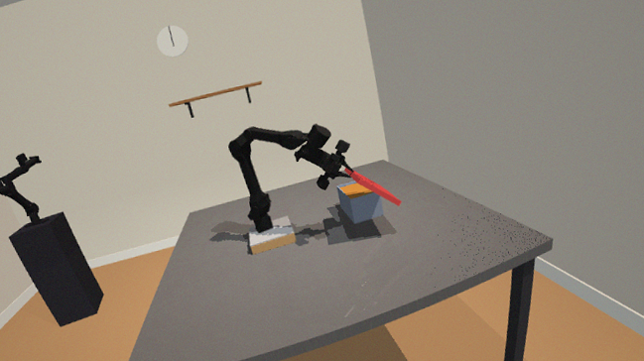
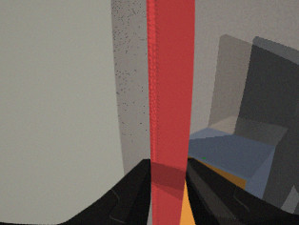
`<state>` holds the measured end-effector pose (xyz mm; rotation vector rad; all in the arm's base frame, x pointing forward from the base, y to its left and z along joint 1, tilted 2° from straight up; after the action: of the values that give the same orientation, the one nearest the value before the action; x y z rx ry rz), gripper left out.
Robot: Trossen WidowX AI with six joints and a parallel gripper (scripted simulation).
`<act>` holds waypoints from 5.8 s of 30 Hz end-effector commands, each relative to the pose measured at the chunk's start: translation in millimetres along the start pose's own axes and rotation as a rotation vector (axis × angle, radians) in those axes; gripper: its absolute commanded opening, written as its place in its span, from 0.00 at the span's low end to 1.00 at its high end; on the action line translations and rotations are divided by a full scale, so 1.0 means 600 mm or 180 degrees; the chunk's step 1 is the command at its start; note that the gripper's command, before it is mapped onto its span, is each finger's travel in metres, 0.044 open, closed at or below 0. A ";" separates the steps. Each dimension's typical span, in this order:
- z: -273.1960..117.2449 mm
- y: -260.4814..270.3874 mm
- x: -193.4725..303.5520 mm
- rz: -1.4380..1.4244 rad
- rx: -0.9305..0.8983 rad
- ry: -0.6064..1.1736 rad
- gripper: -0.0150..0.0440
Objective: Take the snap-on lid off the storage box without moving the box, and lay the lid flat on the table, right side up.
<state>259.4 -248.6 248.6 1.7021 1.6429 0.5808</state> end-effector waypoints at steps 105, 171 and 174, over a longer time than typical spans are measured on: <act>0.030 -0.096 -0.152 -0.0043 -0.0028 -0.0026 0.25; 0.087 -0.162 -0.141 -0.0043 -0.0027 -0.0026 0.25; 0.090 -0.165 -0.140 -0.0043 -0.0027 -0.0026 0.25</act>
<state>223.7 -345.3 156.3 1.6906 1.6389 0.5653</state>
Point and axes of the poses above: the point midway between the two fingers, 35 mm back from their tips, its own z axis out along the fingers, its own y axis across the jaws, x = y × z, the point moved 6 cm from there along -z, back along the fingers, and after that the axes turned 11 degrees about -z, right-handed, at the moved point
